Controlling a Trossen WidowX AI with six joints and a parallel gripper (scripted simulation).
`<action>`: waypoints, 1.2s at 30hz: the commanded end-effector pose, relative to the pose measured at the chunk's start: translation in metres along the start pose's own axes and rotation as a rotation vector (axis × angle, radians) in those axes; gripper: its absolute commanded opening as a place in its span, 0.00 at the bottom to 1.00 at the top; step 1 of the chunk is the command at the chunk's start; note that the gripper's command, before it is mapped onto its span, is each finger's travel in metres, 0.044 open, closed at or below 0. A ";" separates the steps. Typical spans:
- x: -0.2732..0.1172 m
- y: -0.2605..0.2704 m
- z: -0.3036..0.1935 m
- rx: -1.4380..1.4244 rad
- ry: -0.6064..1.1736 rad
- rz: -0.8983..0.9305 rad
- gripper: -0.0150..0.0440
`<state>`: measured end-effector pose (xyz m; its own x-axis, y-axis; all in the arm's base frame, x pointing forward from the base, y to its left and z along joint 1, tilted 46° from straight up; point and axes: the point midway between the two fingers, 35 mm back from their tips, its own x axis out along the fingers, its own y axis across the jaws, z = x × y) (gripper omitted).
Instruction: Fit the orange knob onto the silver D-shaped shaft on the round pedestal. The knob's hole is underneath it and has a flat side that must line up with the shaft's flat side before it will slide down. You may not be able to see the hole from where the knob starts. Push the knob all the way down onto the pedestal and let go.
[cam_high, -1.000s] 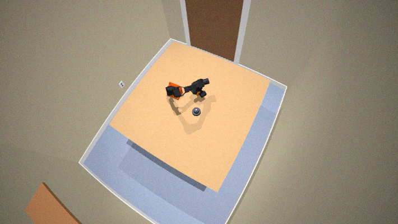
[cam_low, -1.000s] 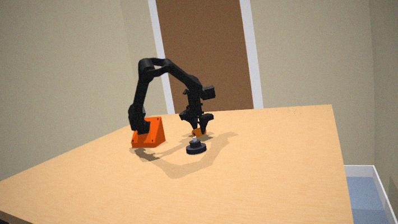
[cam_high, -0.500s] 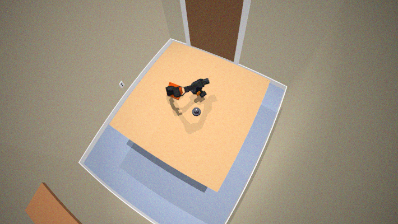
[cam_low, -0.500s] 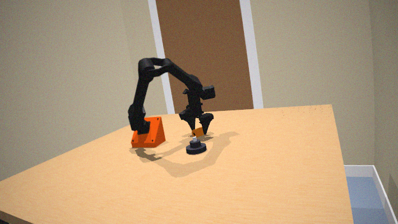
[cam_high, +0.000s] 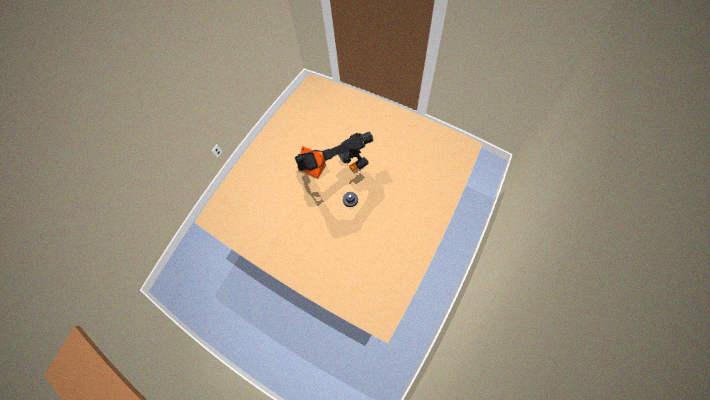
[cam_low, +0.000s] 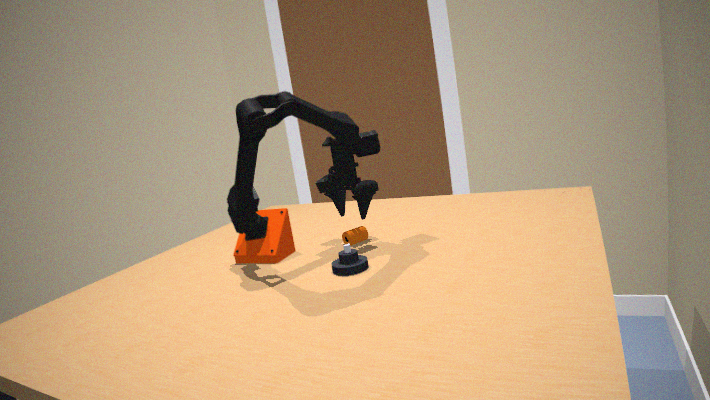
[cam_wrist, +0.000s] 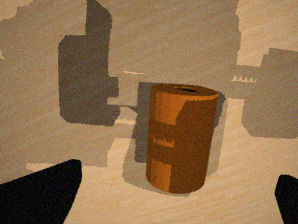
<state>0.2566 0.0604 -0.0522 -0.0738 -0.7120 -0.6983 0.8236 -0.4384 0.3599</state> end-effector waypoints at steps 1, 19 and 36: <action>-0.001 -0.001 0.000 -0.059 0.000 -0.005 1.00; -0.006 -0.001 -0.009 -1.813 0.003 0.000 1.00; -0.008 -0.002 -0.013 -2.834 0.000 0.003 1.00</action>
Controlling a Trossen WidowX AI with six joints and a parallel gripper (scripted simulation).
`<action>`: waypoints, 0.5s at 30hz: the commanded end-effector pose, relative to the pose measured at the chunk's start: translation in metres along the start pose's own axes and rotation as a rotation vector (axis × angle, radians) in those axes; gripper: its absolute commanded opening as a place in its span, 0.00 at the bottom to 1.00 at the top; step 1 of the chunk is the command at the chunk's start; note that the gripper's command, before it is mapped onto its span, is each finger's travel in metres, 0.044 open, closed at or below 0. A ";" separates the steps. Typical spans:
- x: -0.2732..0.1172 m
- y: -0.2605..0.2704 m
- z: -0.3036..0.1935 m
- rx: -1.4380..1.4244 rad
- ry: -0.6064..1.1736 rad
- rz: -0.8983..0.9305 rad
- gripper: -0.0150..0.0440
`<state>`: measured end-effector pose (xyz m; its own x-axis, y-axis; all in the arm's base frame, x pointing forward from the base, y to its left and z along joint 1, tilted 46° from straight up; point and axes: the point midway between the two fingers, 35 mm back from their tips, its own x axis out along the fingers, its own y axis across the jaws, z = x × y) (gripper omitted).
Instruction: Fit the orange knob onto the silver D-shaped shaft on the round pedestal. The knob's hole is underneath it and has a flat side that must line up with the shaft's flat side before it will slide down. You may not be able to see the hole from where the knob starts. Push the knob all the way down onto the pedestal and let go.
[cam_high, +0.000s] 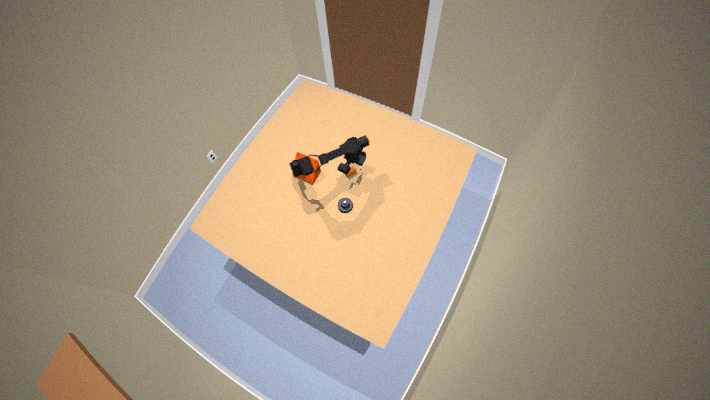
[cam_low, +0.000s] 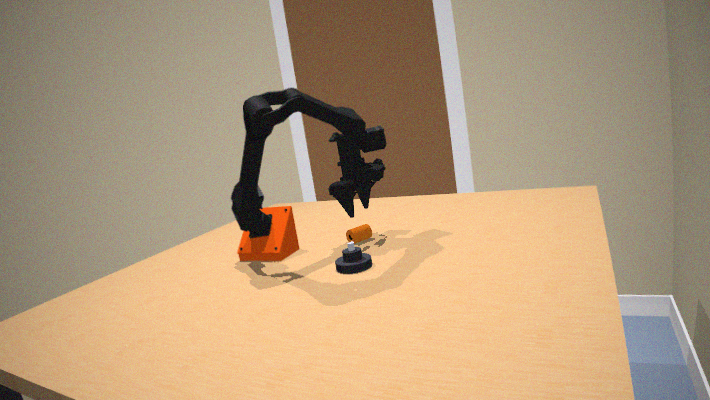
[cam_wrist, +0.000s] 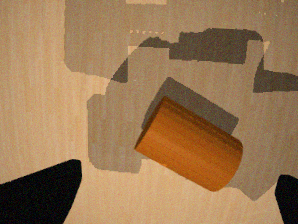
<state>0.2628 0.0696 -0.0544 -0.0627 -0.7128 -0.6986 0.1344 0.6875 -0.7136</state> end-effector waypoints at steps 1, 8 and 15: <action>-0.003 0.004 0.000 -0.858 0.009 0.004 1.00; -0.003 0.005 0.000 -1.105 0.008 0.005 1.00; -0.003 0.005 0.000 -1.105 0.008 0.005 1.00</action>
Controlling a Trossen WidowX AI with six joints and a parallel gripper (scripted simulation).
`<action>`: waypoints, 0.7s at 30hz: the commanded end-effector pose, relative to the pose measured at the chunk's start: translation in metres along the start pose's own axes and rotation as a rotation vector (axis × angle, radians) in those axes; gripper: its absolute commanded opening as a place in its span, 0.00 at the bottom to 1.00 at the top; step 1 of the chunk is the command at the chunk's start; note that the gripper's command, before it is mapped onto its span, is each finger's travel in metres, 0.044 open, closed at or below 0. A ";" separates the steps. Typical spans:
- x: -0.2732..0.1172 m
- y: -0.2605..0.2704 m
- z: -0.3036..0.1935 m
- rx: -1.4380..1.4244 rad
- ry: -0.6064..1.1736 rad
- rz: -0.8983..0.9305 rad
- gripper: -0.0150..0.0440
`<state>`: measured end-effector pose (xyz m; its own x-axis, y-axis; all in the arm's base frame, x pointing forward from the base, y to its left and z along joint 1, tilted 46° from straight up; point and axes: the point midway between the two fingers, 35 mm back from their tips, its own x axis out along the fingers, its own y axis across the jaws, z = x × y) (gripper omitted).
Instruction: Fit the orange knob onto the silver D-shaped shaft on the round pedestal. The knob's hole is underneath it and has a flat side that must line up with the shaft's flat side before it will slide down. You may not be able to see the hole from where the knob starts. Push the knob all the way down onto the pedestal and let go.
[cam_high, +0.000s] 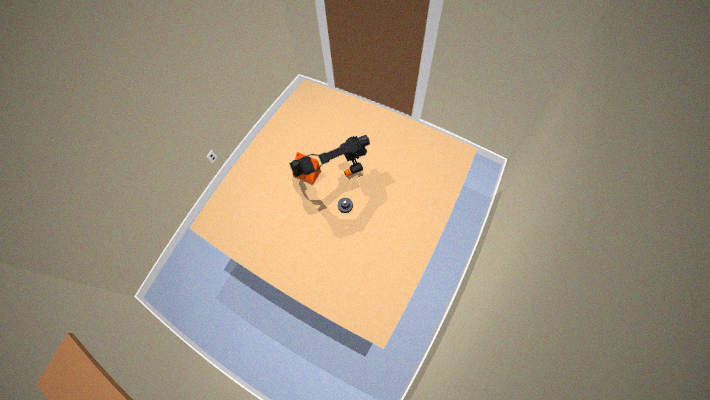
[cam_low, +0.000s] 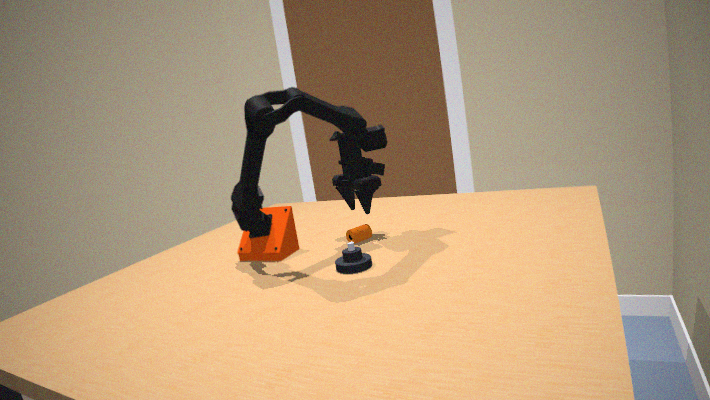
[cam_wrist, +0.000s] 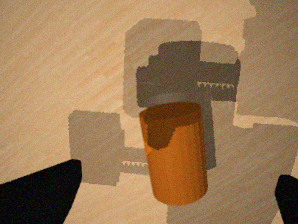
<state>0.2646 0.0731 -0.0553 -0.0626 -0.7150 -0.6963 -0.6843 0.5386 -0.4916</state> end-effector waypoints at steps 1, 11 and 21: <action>-0.001 0.002 0.001 -0.215 0.003 0.010 1.00; 0.005 0.002 0.001 -0.215 0.003 0.010 1.00; 0.028 0.002 0.001 -0.214 0.003 0.009 1.00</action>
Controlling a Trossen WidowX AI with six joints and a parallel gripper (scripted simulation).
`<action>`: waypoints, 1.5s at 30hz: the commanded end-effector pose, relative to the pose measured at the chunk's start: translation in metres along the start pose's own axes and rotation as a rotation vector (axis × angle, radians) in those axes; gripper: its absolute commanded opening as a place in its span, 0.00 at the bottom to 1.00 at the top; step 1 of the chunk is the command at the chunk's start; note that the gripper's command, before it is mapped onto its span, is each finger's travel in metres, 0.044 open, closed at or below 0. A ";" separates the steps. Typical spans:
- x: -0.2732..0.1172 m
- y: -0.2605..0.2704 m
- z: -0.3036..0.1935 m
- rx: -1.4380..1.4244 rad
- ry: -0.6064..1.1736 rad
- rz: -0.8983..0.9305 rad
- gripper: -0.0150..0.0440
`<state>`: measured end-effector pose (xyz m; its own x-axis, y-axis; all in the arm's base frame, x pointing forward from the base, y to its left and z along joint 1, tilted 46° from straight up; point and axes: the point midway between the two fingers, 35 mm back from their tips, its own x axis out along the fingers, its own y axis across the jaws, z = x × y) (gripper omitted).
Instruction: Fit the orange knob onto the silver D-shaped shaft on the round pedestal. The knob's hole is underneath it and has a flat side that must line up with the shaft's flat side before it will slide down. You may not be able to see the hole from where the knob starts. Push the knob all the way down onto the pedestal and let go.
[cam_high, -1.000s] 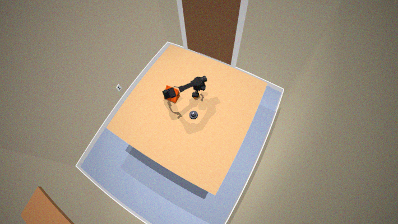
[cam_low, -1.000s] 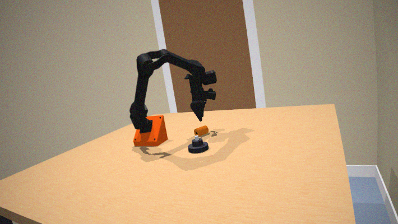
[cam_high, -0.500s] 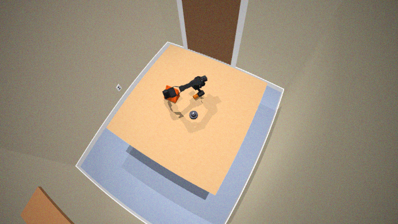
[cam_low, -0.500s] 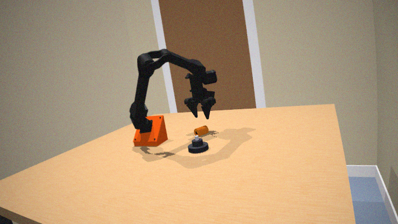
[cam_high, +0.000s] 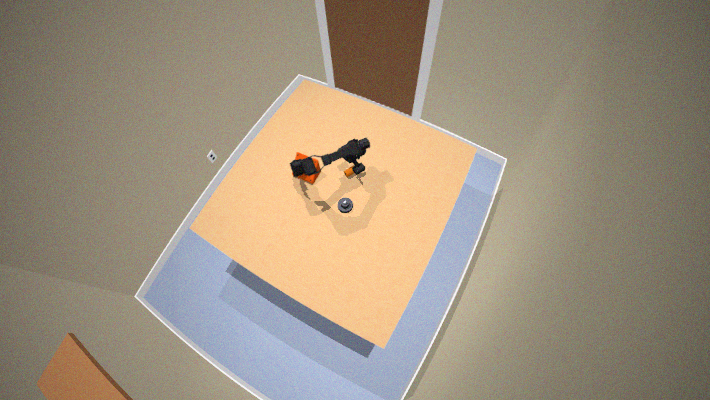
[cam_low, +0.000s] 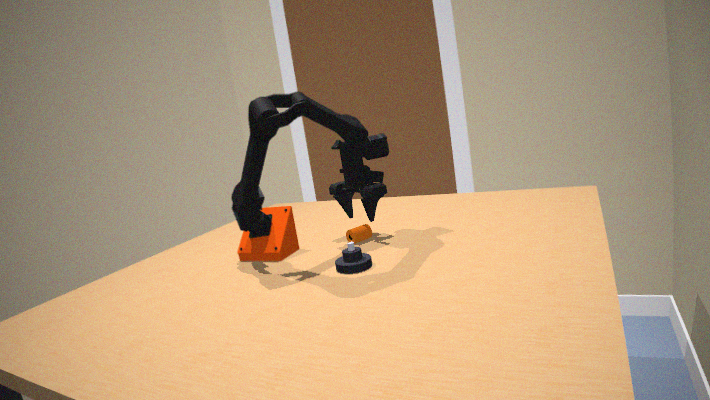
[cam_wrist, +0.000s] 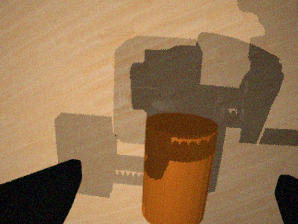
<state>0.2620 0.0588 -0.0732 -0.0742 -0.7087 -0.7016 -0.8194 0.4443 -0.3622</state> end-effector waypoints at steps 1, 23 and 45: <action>0.007 -0.001 0.000 -0.005 0.002 -0.005 1.00; 0.043 -0.001 -0.001 -0.005 0.004 -0.006 1.00; 0.047 -0.001 -0.001 -0.005 0.004 -0.006 0.65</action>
<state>0.2581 0.0254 -0.1047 -0.0756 -0.7105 -0.6996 -0.8194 0.4441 -0.3624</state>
